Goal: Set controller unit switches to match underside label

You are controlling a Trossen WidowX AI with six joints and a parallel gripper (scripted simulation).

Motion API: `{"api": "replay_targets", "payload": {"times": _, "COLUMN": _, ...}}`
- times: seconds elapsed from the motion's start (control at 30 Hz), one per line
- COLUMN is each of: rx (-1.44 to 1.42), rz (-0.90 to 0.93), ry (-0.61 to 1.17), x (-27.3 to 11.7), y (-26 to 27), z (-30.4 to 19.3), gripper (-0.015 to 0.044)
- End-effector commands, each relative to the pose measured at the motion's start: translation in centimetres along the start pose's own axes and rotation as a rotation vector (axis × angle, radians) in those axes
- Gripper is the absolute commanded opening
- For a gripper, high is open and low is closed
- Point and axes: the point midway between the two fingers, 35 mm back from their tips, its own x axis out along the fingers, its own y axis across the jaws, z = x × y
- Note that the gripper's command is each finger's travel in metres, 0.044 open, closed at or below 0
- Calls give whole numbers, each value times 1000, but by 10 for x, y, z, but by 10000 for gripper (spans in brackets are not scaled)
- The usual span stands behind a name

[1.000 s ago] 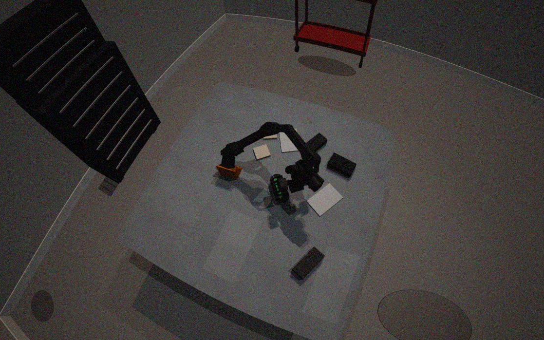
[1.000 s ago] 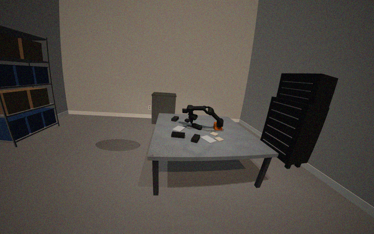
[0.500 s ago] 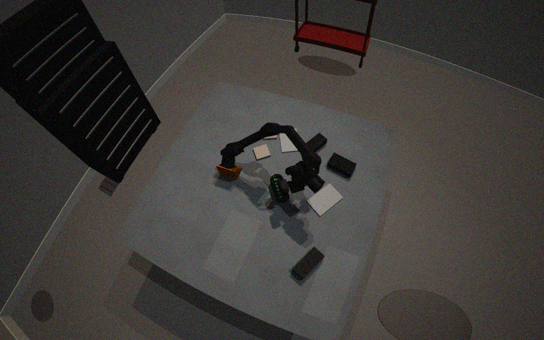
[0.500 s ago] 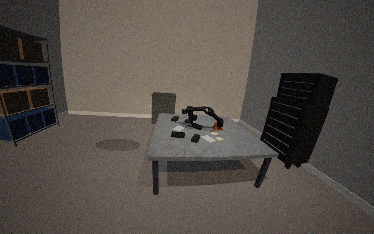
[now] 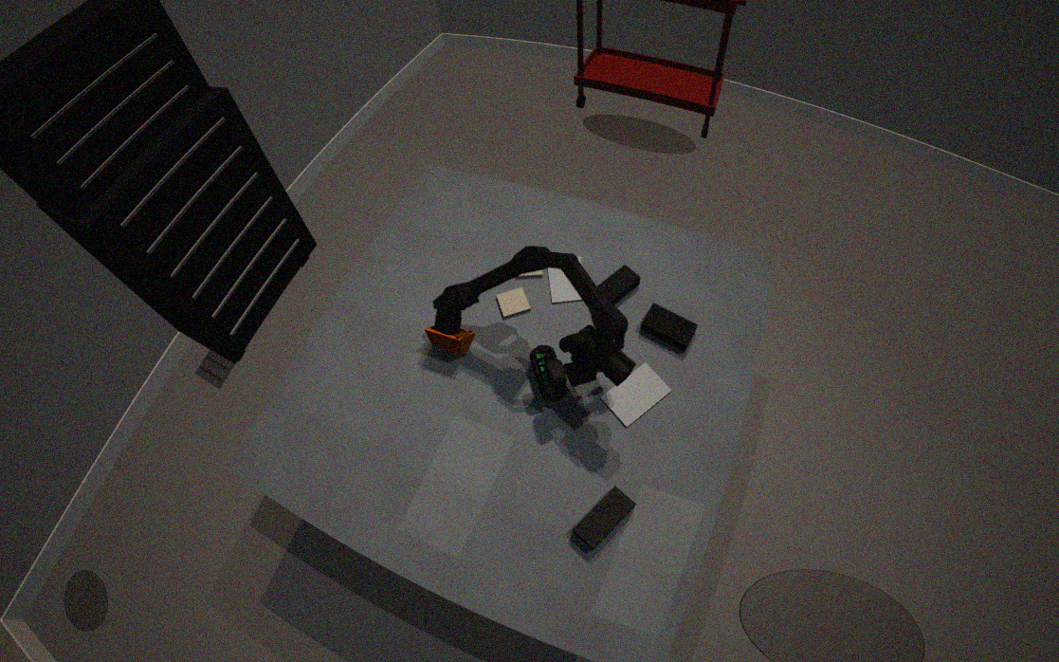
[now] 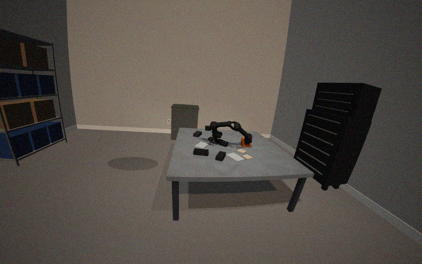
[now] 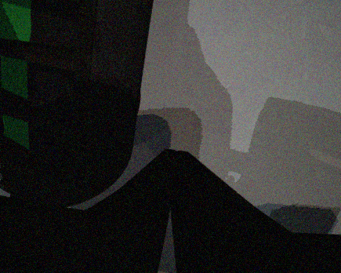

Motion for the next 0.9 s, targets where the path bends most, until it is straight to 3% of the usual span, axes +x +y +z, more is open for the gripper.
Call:
{"api": "replay_targets", "payload": {"times": 0.0, "rx": 7, "rz": -2, "ry": -7, "x": 8, "y": -1, "z": 1, "gripper": 0}}
{"api": "replay_targets", "payload": {"times": 0.87, "rx": 8, "rz": -2, "ry": -9, "x": 21, "y": 1, "z": 2, "gripper": 0}}
